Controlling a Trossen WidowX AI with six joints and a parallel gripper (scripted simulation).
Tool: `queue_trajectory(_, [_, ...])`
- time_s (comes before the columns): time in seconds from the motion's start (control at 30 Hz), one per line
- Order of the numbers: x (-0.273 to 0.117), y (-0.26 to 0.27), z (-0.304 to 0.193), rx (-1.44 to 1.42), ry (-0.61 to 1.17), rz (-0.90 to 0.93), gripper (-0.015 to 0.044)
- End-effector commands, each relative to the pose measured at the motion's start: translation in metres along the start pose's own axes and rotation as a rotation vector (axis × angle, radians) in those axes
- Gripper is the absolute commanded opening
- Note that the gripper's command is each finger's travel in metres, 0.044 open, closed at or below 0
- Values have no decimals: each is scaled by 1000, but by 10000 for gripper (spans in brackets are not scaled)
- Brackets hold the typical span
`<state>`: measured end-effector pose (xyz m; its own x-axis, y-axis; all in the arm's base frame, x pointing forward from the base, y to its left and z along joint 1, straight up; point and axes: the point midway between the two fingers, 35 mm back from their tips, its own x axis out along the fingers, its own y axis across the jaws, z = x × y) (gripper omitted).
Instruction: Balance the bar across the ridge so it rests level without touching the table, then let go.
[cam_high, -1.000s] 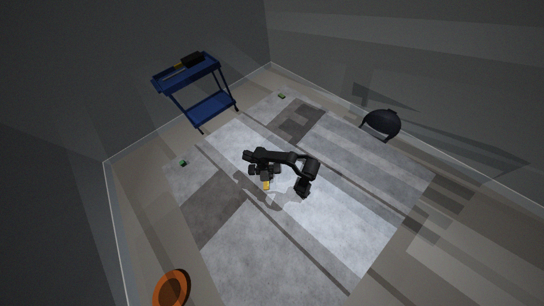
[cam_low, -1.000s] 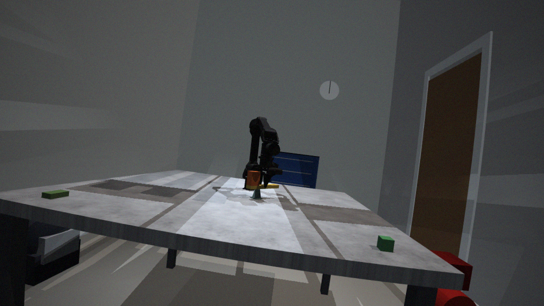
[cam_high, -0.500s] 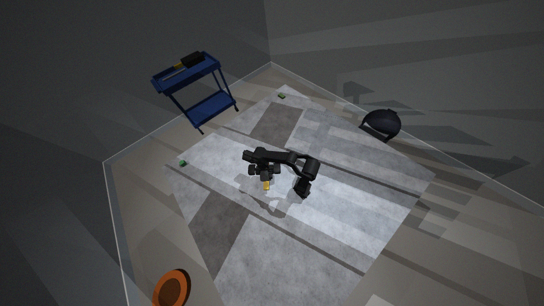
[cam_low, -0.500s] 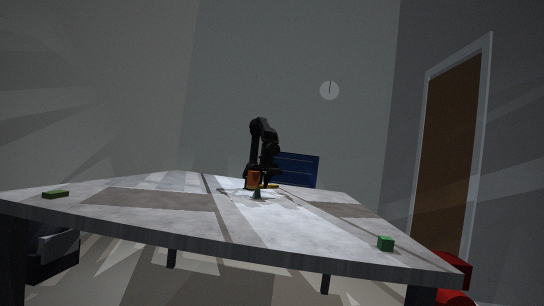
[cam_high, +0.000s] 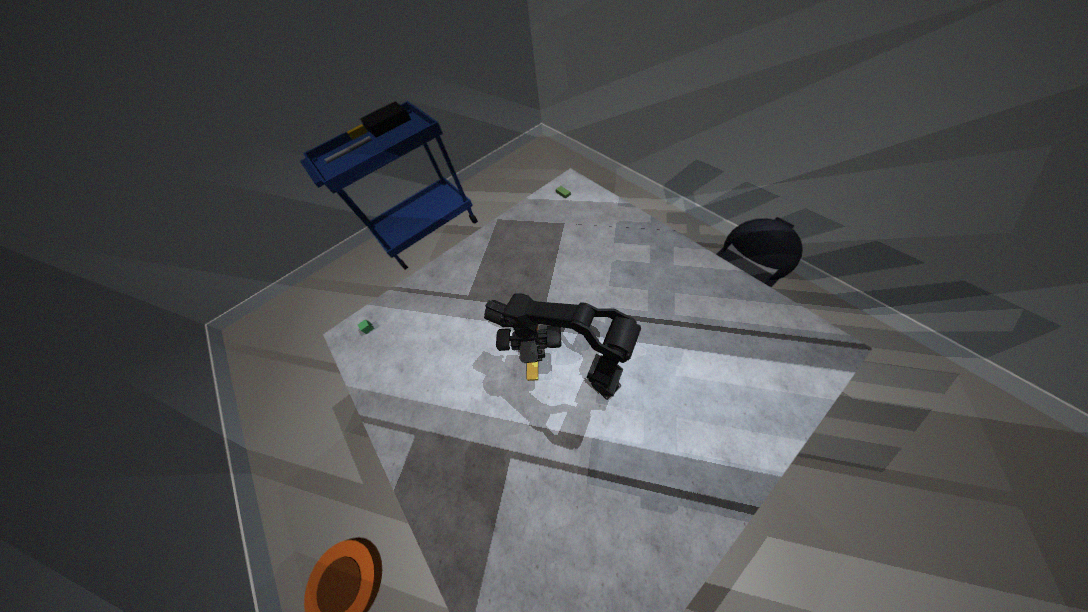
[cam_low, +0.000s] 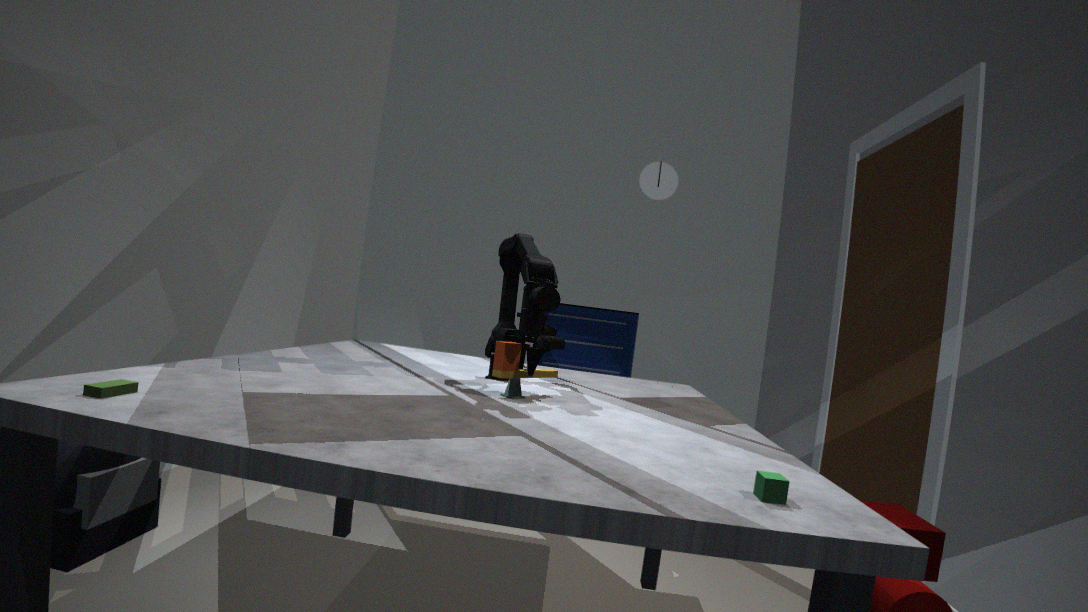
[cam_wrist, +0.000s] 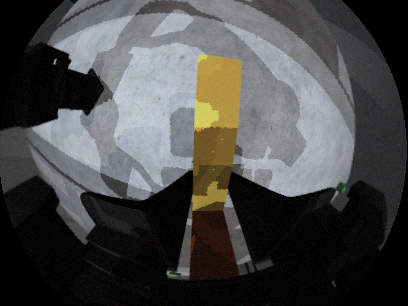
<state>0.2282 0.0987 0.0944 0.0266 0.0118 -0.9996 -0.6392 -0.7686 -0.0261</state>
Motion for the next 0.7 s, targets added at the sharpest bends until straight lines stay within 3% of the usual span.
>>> queue_trajectory(0.0, [0, 0, 0, 0, 0, 0, 0])
queue_trajectory(0.57, [0, 0, 0, 0, 0, 0, 0])
queue_trajectory(0.67, [0, 0, 0, 0, 0, 0, 79])
